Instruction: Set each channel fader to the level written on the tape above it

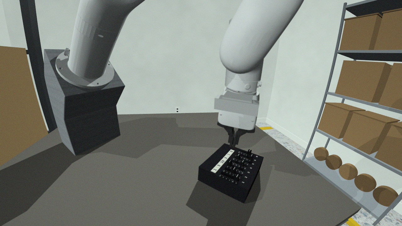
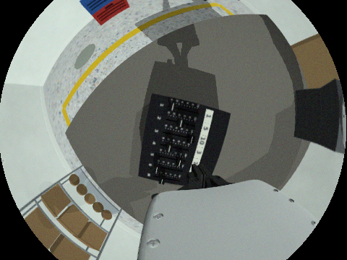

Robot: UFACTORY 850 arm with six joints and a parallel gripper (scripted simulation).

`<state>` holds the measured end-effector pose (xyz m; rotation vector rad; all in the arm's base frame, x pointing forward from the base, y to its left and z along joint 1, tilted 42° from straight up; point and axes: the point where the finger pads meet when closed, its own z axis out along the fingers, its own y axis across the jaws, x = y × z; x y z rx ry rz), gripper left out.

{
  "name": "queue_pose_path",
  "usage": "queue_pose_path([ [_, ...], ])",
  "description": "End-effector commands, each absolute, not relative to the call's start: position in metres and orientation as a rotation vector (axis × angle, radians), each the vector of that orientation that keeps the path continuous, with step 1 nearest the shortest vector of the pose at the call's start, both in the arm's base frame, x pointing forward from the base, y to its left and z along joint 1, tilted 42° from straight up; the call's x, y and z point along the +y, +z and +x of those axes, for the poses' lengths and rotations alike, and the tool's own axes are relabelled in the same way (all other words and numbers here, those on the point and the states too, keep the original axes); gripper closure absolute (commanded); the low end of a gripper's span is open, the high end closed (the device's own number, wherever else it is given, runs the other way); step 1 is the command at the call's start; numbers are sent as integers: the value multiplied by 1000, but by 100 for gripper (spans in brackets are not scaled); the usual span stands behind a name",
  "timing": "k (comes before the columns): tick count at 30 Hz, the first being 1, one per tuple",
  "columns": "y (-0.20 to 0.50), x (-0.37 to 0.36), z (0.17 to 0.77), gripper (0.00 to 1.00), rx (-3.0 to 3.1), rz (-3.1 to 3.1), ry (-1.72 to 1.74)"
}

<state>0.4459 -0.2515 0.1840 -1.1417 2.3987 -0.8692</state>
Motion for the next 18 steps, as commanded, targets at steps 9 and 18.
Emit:
queue_pose_path([
  [9,182,-247,447,100,2133,-1861,-1005],
  [18,182,-247,447,100,1890,-2246,-1056],
])
